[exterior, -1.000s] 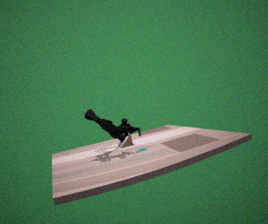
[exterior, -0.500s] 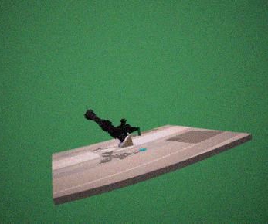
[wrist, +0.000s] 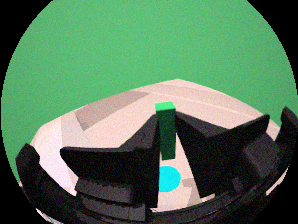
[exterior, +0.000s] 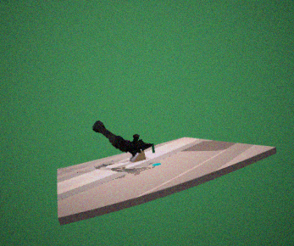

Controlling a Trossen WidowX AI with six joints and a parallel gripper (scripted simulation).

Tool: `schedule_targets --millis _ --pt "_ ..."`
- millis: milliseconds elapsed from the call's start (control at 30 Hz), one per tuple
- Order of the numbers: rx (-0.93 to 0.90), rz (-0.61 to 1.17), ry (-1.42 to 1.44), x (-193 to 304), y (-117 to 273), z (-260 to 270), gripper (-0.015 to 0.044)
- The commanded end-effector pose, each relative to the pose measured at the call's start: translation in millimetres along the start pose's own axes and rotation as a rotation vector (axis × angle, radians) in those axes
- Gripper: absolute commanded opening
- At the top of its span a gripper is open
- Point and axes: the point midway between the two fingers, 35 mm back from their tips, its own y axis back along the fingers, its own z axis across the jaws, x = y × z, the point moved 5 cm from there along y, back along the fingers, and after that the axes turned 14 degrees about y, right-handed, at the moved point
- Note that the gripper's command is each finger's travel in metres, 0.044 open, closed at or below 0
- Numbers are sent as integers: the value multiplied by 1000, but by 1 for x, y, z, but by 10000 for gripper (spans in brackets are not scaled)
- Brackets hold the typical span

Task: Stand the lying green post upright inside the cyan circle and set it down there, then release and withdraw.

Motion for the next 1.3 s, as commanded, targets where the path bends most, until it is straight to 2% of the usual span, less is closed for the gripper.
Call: schedule_targets --millis 0,233,533,900,1267 --pt "-5 -5 1 21 -3 7 22" --pt "-3 -7 0 58 -6 19 22" --pt "-3 4 -8 78 -10 24 22" --pt "-3 5 -8 78 -10 24 22" --pt "-3 5 -8 78 -10 24 311"
